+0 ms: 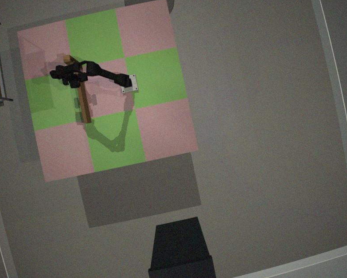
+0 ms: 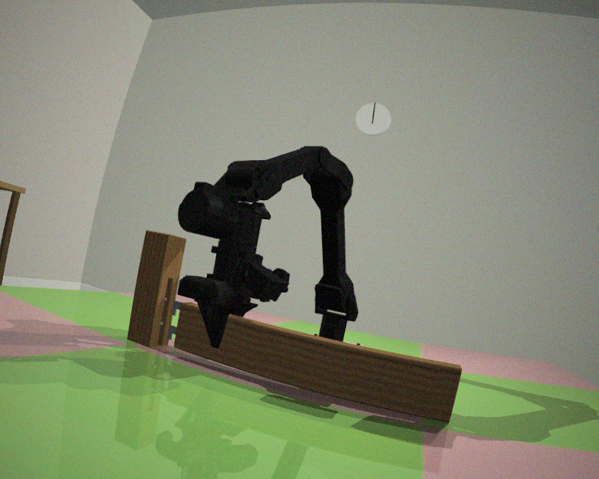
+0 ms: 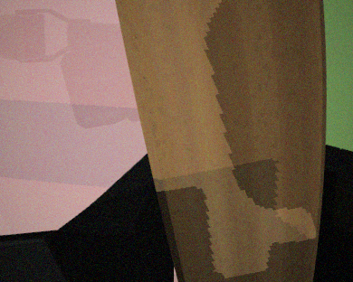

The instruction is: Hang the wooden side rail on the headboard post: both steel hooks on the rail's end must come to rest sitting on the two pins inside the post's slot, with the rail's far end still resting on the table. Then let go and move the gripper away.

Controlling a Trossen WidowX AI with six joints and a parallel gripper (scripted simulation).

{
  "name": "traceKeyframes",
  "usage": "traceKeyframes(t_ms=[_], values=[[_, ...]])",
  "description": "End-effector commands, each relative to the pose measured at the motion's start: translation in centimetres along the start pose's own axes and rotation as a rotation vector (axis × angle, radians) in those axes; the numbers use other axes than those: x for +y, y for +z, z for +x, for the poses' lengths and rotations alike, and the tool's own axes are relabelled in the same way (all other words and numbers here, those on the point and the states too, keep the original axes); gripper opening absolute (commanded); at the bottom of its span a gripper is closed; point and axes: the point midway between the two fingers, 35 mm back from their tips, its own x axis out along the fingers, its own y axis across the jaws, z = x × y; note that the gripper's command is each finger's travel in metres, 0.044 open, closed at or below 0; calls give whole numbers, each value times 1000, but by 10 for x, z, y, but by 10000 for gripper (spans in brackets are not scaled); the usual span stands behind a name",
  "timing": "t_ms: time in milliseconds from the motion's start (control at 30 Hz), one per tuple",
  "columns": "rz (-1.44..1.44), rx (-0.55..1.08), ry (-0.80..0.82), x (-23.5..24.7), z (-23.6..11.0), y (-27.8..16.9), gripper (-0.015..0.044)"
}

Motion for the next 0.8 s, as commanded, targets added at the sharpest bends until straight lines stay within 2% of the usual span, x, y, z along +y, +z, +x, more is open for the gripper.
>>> traceKeyframes(t_ms=[0,767], values=[[-1,-2,-12,-2,-5,0,0],[-1,-2,-12,-2,-9,0,0]])
